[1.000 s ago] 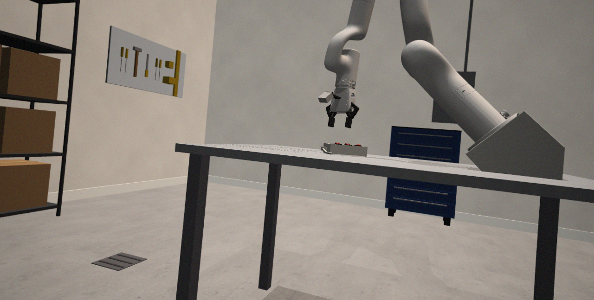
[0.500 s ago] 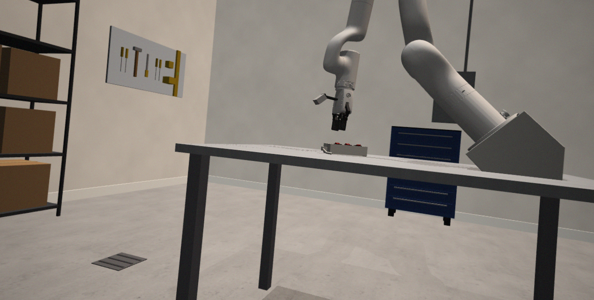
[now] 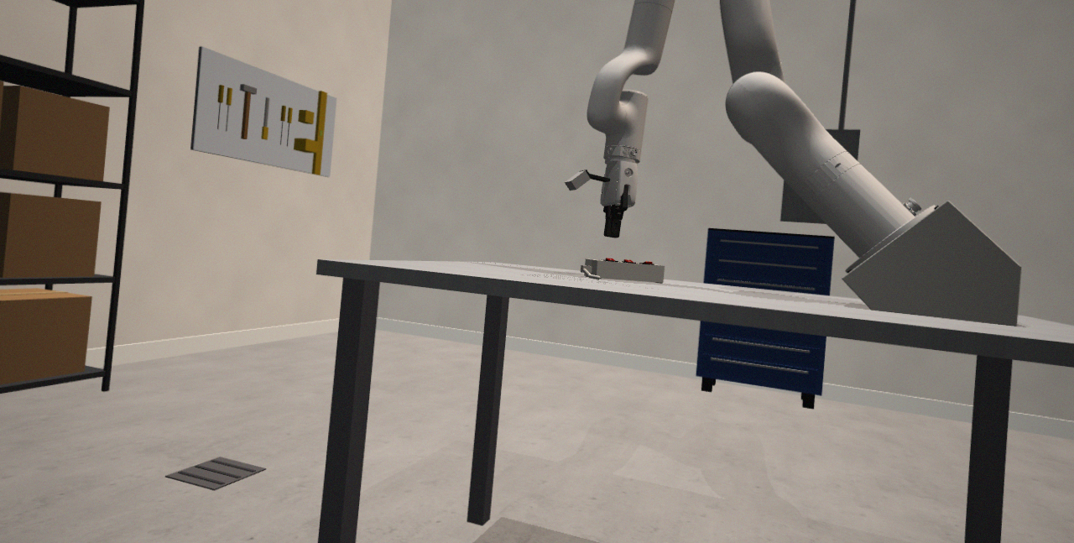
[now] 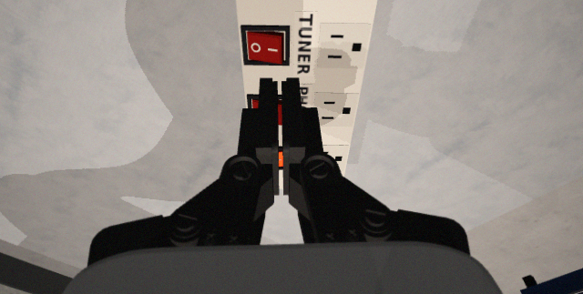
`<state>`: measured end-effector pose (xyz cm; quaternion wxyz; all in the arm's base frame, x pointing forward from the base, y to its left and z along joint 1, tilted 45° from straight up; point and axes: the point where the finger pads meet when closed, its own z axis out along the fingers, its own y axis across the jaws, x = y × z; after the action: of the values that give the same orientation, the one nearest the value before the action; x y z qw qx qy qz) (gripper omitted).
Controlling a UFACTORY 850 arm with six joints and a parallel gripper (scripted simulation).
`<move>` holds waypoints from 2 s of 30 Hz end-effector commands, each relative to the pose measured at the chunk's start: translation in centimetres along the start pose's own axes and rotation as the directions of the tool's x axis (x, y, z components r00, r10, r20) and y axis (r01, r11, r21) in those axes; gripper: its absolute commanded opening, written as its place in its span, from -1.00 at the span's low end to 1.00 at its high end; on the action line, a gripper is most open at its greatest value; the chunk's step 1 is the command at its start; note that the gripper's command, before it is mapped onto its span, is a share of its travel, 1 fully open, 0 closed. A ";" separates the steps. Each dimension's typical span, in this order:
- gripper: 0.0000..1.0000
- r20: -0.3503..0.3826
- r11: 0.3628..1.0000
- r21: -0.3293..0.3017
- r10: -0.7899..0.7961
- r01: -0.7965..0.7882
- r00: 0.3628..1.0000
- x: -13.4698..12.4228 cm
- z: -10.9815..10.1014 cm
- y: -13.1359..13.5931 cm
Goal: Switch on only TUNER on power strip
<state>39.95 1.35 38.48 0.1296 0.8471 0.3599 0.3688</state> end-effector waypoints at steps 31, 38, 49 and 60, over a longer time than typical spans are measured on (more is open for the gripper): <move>-1.00 0.068 0.999 -0.040 0.004 -0.001 0.998 0.1 0.7 0.0; -1.00 0.068 0.999 -0.040 0.004 -0.001 0.998 0.0 1.5 0.0; -1.00 0.068 0.999 -0.040 0.004 -0.001 0.998 0.0 2.9 0.0; -1.00 0.068 0.999 -0.040 0.004 -0.001 0.998 -0.1 3.8 0.0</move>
<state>42.39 1.45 35.99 0.1383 0.8569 0.3552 0.3470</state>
